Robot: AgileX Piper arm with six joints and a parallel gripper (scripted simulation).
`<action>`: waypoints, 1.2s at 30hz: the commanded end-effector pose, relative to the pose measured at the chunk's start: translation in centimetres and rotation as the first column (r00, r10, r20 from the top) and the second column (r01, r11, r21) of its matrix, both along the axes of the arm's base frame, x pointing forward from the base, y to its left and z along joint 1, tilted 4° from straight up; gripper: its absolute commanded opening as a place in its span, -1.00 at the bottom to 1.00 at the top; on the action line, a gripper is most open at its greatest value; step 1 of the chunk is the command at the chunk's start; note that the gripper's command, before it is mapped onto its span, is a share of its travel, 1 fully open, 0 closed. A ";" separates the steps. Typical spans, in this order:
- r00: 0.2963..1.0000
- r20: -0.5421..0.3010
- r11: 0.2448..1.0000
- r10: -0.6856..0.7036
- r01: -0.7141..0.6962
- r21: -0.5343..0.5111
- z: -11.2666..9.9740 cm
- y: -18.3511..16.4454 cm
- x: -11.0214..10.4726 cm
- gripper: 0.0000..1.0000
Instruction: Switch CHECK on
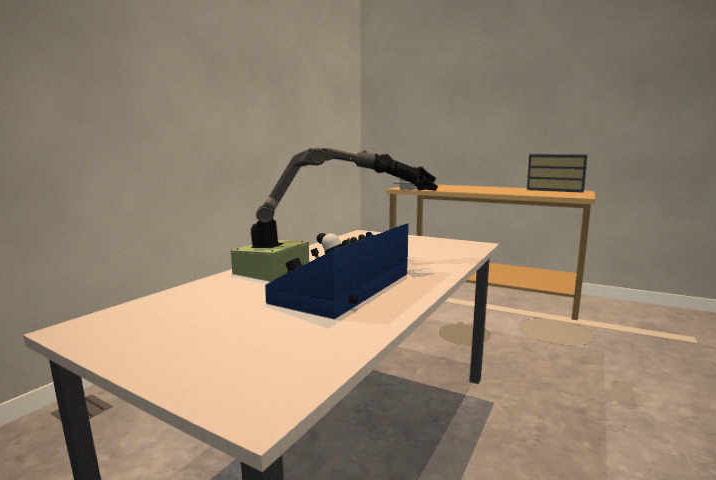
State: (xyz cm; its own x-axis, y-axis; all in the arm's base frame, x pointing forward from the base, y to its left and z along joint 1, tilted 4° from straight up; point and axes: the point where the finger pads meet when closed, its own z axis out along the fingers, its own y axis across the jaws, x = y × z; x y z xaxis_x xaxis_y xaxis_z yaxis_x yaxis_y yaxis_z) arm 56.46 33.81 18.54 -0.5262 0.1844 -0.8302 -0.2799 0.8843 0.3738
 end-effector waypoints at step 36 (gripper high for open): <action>0.958 -0.268 0.978 -0.105 0.050 -0.201 -2.4 -5.9 -17.8 1.00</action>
State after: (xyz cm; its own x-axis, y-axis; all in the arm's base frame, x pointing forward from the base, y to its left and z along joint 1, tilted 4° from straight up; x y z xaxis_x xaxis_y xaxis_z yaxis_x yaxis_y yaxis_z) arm 39.53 28.56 15.84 -0.7295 0.0842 -0.6787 -0.1267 0.9586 0.2551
